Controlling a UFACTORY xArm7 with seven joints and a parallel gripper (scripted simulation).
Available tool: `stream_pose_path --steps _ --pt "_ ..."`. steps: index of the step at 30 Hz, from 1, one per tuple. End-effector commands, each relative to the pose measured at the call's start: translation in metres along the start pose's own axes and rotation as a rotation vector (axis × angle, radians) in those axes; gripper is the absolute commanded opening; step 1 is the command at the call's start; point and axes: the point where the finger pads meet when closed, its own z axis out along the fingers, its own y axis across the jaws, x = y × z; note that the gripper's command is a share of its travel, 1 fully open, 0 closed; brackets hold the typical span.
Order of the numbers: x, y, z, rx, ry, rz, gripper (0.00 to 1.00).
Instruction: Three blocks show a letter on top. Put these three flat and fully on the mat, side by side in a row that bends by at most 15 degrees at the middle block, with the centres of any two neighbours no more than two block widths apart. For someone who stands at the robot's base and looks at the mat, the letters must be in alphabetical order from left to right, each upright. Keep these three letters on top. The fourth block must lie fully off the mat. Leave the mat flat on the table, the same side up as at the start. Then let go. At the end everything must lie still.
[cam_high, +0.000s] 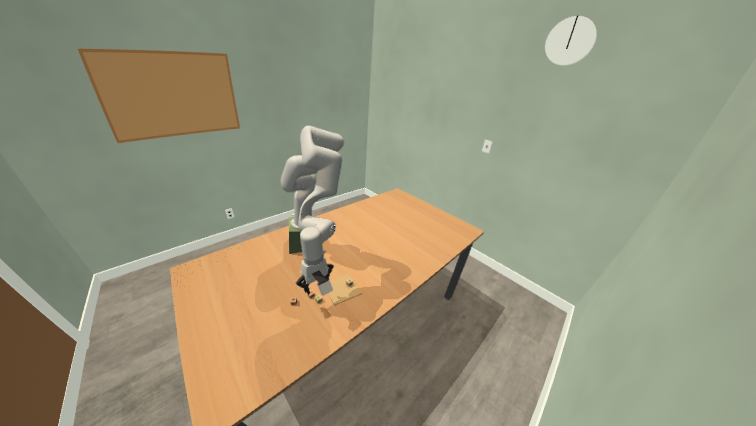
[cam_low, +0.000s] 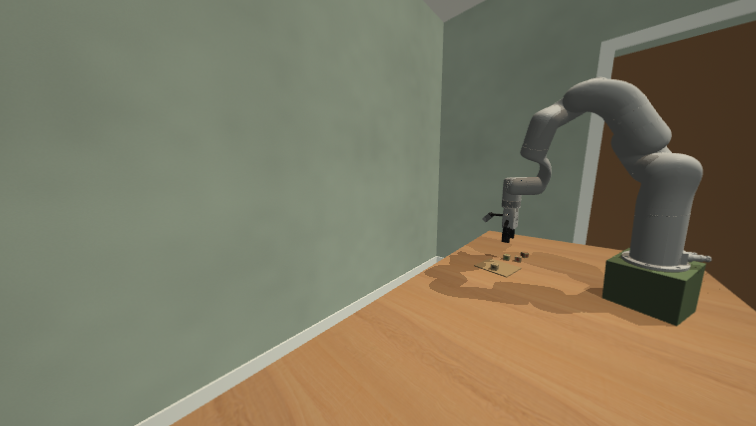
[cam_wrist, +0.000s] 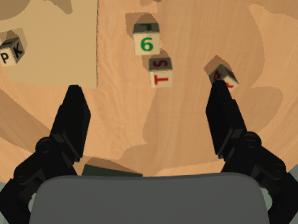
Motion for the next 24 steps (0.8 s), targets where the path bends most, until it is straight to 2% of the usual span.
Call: stream_pose_path --steps 1,6,8,19,24 --pt "0.001 0.001 -0.001 -0.001 0.004 0.000 1.00" --pt "0.001 0.002 -0.001 -0.001 0.004 0.007 1.00" --pt "-0.010 0.021 0.000 -0.001 0.002 0.124 1.00" --pt "-0.050 0.081 0.003 0.000 0.002 0.498 1.00" --pt "-0.060 0.093 0.004 0.000 0.004 0.585 1.00"
